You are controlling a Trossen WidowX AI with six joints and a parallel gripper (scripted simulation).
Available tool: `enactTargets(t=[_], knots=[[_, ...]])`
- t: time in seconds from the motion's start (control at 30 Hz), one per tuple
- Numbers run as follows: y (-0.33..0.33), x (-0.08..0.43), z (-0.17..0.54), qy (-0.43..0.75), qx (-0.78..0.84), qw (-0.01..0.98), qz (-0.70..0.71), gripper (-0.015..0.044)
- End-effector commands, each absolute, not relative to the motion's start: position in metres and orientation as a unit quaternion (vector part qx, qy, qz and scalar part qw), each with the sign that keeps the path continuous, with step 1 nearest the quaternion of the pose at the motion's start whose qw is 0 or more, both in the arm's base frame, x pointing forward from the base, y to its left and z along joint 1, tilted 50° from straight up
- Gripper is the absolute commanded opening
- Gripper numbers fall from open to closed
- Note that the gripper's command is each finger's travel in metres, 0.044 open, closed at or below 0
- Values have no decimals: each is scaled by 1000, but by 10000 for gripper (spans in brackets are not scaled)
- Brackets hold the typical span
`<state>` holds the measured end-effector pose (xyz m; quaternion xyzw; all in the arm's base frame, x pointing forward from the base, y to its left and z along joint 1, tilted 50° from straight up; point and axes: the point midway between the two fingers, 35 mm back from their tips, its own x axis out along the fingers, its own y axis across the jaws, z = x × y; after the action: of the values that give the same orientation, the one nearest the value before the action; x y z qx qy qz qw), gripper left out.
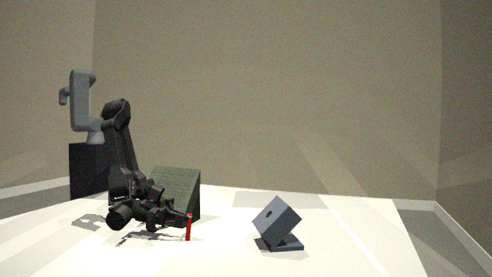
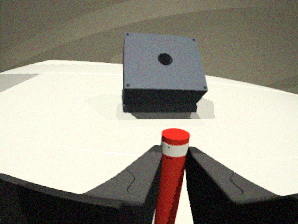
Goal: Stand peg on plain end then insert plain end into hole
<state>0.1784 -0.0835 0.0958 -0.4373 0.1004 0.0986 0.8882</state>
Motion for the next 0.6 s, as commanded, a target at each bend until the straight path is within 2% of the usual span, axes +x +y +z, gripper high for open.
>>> enactTargets(t=[0.0,0.57], knots=[[-86,177,95,101,-437,888,98,49],[-87,175,94,85,-438,889,107,49]])
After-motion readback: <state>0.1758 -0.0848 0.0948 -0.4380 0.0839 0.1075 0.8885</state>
